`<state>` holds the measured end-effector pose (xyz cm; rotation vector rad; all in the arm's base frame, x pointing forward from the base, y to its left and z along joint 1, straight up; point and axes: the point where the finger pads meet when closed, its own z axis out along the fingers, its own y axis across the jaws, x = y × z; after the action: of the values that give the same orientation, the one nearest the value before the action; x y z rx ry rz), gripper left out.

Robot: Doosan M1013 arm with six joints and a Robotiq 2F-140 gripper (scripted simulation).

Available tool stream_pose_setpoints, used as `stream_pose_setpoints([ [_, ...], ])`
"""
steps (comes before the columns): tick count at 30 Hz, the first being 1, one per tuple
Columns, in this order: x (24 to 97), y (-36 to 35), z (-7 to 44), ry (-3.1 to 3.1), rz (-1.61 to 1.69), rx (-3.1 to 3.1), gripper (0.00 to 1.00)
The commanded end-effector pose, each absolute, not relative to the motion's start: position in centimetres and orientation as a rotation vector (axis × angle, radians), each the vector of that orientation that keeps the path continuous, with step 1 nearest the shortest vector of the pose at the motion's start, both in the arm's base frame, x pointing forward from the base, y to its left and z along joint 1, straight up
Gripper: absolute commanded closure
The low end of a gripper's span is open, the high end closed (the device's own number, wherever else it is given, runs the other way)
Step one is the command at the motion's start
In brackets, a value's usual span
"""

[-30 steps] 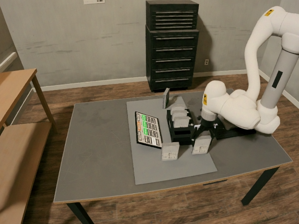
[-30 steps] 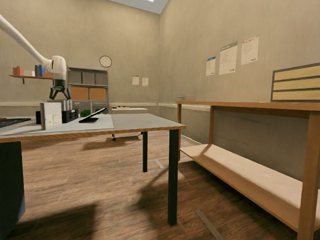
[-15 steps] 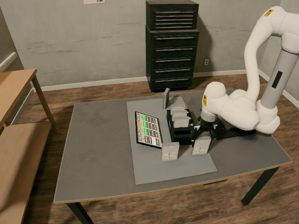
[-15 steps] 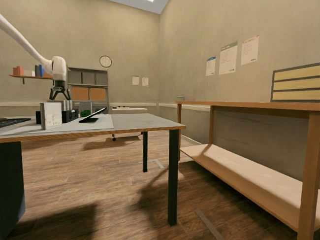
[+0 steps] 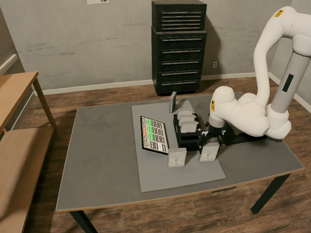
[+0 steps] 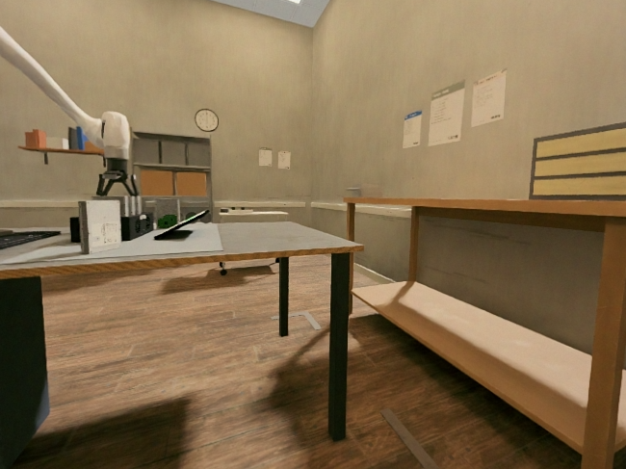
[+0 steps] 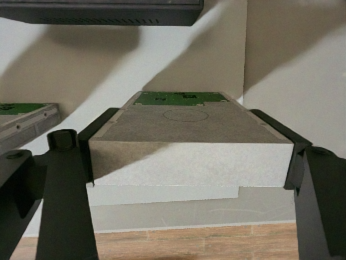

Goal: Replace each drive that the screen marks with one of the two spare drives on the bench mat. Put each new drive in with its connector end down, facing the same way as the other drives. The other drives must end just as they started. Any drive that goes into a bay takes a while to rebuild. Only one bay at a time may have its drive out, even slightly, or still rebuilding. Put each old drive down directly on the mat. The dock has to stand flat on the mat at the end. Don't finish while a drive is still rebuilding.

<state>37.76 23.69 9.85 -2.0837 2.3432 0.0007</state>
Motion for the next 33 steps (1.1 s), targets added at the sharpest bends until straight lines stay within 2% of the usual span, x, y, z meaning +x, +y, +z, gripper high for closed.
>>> stream_pose_setpoints([
  [1,37.79,23.72,9.80,2.343,0.001,-2.083,0.90],
  [33,37.79,23.72,9.44,2.343,0.001,-2.083,0.90],
])
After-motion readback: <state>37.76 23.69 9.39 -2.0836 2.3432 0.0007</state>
